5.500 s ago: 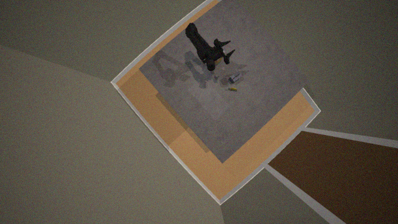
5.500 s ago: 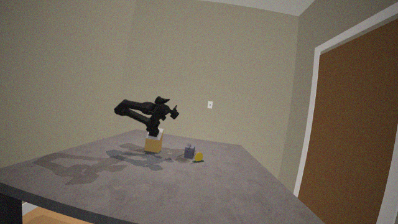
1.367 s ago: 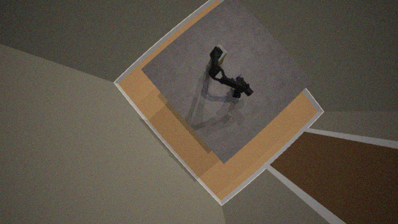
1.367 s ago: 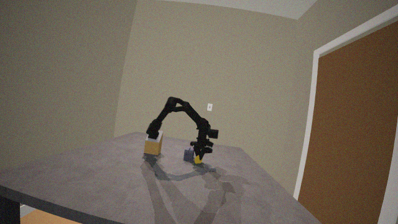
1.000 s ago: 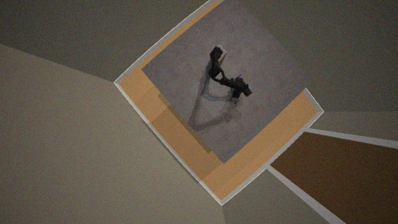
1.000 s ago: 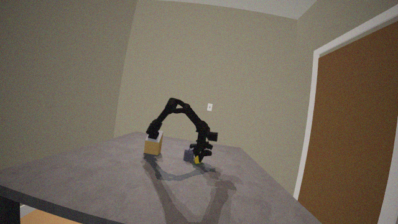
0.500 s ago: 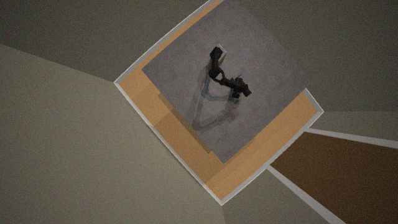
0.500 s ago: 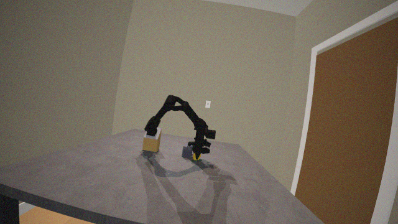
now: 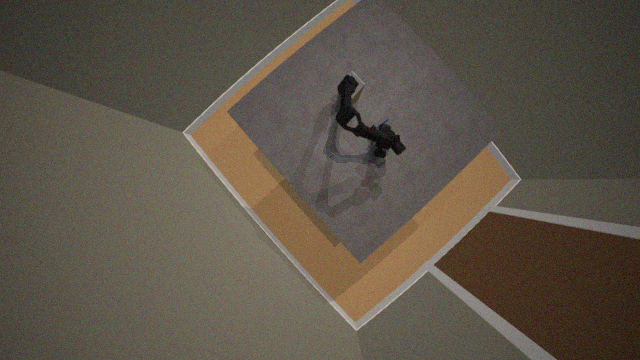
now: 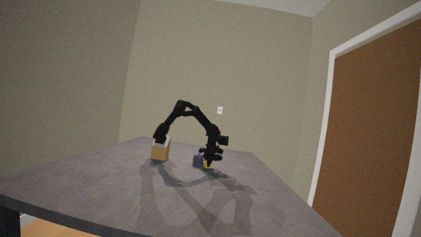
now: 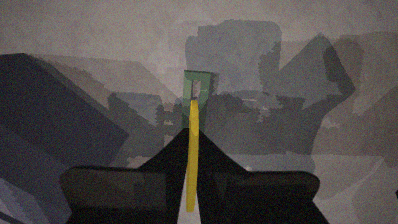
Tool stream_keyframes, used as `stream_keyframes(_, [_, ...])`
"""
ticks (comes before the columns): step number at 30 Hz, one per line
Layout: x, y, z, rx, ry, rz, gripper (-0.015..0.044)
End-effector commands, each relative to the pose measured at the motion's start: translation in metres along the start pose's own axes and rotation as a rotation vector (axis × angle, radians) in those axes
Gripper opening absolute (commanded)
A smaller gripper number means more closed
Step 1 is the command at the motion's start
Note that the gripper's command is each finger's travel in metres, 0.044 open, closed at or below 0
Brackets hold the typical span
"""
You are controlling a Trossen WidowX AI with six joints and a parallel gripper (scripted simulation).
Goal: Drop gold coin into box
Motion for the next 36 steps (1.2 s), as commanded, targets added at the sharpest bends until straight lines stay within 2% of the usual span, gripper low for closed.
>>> stream_keyframes(1, [-0.002, 0.015, -0.002, 0.008, -0.004, -0.009, 0.0])
stream_keyframes(28, [0.0, 0.082, 0.0, 0.007, -0.004, -0.009, 0.0])
stream_keyframes(36, [0.001, 0.084, 0.001, 0.008, 0.115, -0.008, 0.0])
Point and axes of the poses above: the point midway between the two fingers, 35 mm back from their tips, its own y axis back along the fingers, its own z axis across the jaws, x = y × z, the point moved 3 cm from there along y, back along the fingers, and after that the axes turned 14 degrees about y, right-handed, at the moved point
